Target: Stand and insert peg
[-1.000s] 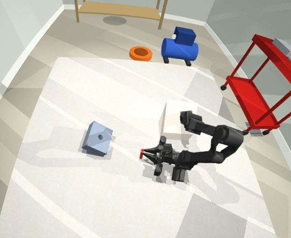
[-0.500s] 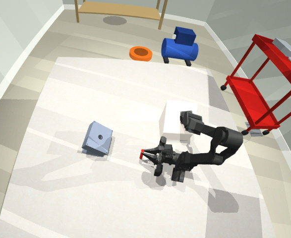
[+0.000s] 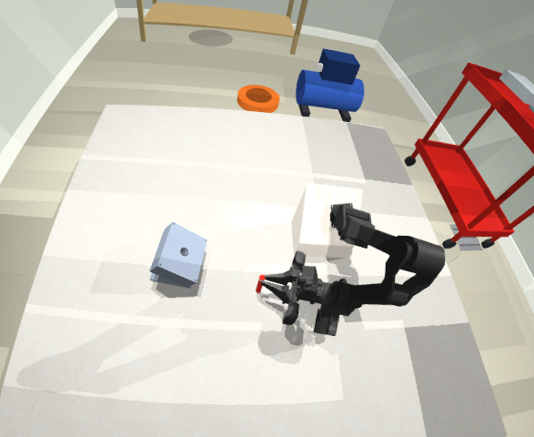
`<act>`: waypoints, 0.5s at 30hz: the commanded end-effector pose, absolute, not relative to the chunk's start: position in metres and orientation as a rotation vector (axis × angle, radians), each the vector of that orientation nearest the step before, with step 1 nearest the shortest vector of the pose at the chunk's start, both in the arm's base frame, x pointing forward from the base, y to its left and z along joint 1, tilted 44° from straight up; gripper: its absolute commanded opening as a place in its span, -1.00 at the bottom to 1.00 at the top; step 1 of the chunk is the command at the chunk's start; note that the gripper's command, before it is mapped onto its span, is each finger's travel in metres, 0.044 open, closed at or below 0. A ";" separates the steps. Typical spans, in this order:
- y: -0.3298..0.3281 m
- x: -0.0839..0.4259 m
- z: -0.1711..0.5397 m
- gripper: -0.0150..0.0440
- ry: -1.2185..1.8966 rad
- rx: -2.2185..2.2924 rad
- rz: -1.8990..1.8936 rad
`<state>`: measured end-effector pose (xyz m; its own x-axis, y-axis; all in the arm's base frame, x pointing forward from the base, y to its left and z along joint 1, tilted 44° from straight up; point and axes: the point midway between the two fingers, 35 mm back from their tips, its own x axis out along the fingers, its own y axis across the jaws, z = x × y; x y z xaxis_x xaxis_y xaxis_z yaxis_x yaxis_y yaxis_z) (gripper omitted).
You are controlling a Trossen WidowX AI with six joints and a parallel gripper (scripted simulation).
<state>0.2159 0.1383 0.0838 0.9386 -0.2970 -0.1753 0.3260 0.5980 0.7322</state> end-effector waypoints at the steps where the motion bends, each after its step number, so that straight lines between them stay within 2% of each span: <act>1: 0.141 0.216 0.083 -0.33 0.037 0.857 -0.361; 15: 0.143 0.217 0.084 -0.33 0.023 0.853 -0.364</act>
